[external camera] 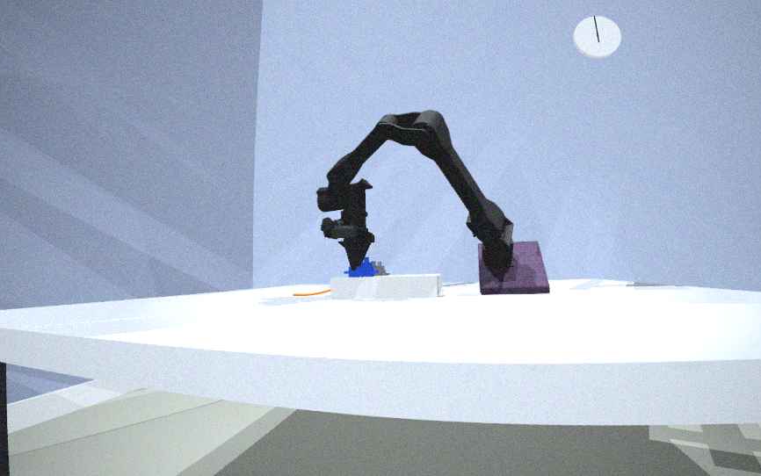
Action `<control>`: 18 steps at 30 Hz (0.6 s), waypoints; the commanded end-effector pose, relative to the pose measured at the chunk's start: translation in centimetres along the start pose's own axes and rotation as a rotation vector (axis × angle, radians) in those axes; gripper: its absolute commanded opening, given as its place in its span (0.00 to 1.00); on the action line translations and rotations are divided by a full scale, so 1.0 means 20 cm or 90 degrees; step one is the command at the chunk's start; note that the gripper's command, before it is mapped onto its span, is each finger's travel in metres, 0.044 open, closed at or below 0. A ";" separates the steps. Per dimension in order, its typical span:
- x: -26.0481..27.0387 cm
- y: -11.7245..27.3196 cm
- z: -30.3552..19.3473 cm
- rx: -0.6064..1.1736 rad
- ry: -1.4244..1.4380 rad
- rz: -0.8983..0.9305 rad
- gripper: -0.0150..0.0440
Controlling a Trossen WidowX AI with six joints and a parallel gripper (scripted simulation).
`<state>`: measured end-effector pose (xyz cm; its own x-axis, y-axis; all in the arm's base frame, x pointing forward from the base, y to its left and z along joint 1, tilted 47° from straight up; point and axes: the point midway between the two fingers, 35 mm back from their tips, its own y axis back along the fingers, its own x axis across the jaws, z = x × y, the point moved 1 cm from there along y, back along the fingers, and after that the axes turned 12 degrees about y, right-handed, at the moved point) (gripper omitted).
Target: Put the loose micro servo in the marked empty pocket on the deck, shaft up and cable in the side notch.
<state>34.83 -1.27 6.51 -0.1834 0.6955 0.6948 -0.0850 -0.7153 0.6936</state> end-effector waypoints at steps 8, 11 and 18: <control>0.00 -0.05 0.00 -0.001 -0.003 0.003 0.25; 0.00 -0.04 0.00 -0.001 -0.003 0.003 0.34; 0.00 -0.03 0.00 -0.001 -0.003 0.002 0.57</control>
<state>34.87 -0.71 5.97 -0.1820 0.6950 0.6956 -0.0853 -0.7159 0.6930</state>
